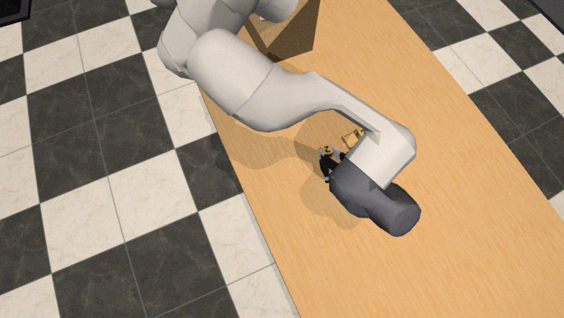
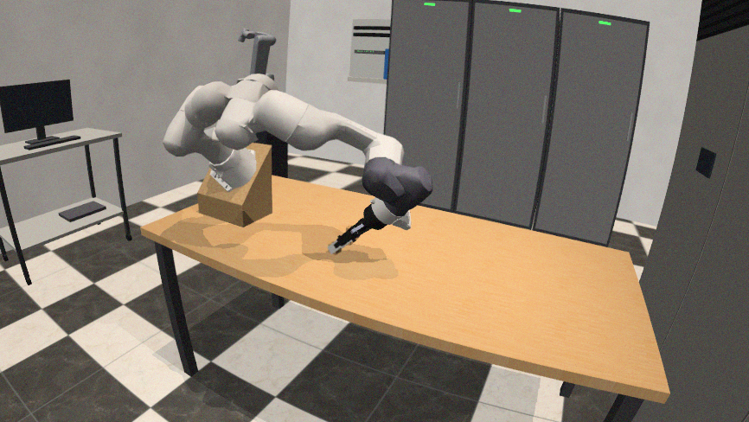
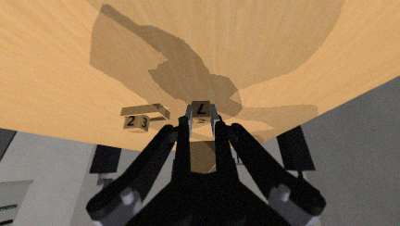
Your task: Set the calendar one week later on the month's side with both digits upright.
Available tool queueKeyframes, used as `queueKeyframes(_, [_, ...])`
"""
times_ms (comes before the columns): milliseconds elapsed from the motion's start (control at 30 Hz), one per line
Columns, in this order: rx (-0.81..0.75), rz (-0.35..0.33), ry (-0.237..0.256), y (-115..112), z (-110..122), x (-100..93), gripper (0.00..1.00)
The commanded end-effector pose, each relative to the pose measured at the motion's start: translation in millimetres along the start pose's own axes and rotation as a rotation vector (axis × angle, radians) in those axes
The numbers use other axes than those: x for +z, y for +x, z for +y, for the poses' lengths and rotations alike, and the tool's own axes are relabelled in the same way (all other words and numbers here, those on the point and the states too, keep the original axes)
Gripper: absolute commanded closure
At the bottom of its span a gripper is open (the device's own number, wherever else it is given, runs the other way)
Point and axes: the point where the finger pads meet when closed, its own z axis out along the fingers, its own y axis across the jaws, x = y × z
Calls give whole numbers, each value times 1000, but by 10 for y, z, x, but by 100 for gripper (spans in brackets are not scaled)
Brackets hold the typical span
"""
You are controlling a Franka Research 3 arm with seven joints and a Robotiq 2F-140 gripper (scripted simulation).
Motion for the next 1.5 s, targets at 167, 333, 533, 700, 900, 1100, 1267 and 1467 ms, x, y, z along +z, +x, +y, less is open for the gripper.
queueKeyframes(167, [0, 2, -1, 24, 16, 12, 83])
queueKeyframes(333, [0, 2, -1, 24, 16, 12, 83])
queueKeyframes(533, [0, 2, -1, 24, 16, 12, 83])
queueKeyframes(700, [0, 2, -1, 24, 16, 12, 83])
queueKeyframes(900, [0, 2, -1, 24, 16, 12, 83])
queueKeyframes(1100, [0, 2, -1, 24, 16, 12, 83])
queueKeyframes(1267, [0, 2, -1, 24, 16, 12, 83])
queueKeyframes(1467, [0, 2, -1, 24, 16, 12, 80])
